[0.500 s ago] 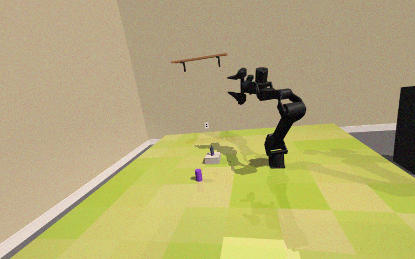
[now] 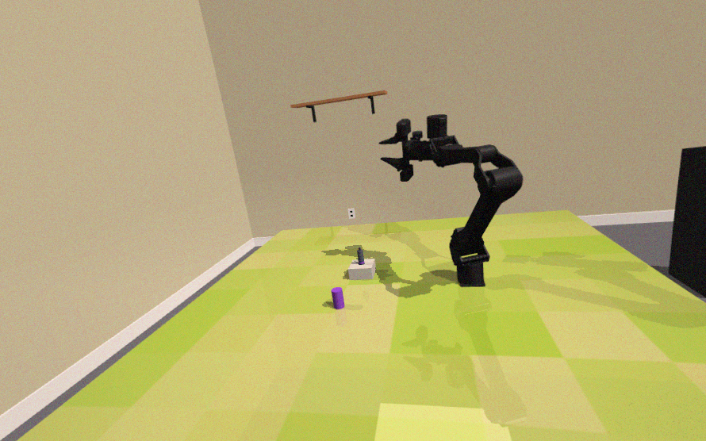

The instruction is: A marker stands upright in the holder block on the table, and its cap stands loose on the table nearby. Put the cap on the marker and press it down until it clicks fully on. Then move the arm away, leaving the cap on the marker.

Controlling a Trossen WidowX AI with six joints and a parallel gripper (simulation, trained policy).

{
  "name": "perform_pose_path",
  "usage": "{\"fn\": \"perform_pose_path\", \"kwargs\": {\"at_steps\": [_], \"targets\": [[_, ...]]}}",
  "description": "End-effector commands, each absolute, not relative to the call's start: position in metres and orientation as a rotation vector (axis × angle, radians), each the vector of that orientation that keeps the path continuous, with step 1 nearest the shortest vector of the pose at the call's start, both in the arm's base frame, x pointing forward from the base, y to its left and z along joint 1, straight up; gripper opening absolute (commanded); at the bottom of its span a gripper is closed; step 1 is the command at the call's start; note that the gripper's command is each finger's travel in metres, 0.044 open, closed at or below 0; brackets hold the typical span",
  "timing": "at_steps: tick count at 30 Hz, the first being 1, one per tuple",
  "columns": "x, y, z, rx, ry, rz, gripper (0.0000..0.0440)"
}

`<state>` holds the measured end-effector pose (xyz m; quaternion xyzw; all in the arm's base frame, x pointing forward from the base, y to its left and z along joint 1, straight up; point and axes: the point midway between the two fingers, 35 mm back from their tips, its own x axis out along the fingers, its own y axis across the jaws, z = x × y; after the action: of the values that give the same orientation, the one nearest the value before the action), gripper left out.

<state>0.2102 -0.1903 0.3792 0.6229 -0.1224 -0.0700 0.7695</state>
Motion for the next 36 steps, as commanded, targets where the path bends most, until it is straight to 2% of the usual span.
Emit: {"fn": "perform_pose_path", "kwargs": {"at_steps": [1, 36], "targets": [[0.217, -0.191, 0.378, 1.366, -0.234, -0.157, 0.0246], [0.281, -0.17, 0.355, 1.509, 0.146, -0.185, 0.0308]]}}
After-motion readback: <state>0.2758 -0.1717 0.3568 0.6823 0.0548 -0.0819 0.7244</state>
